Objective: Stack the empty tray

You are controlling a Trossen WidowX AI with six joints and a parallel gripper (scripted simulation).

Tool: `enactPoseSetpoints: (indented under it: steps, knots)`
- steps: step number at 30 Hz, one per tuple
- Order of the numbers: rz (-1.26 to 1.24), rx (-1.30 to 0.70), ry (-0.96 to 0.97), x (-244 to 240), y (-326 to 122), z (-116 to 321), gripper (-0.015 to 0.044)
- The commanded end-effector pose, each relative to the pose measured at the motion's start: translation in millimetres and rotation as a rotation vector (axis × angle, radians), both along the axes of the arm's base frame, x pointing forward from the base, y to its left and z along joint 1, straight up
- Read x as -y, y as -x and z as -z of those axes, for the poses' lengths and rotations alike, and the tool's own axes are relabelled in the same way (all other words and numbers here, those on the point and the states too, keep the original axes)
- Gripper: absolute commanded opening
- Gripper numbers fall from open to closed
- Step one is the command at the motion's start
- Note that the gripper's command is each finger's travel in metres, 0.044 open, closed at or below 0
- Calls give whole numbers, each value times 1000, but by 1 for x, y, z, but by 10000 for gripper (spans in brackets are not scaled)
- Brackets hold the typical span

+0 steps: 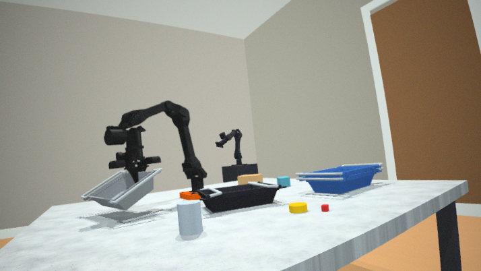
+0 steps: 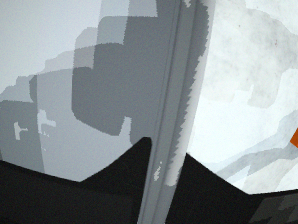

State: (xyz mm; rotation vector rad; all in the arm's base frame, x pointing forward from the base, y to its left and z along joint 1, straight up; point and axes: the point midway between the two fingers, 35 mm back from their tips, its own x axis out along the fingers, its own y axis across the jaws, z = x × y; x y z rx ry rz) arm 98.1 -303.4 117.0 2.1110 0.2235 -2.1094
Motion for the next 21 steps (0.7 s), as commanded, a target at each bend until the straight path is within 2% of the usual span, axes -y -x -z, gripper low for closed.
enactPoseSetpoints:
  steps: [1,16,21]
  knots:
    - [1,9,31,8,-2,-22,0]
    - [1,10,32,11,-3,-83,0]
    - [1,10,32,10,-3,-89,0]
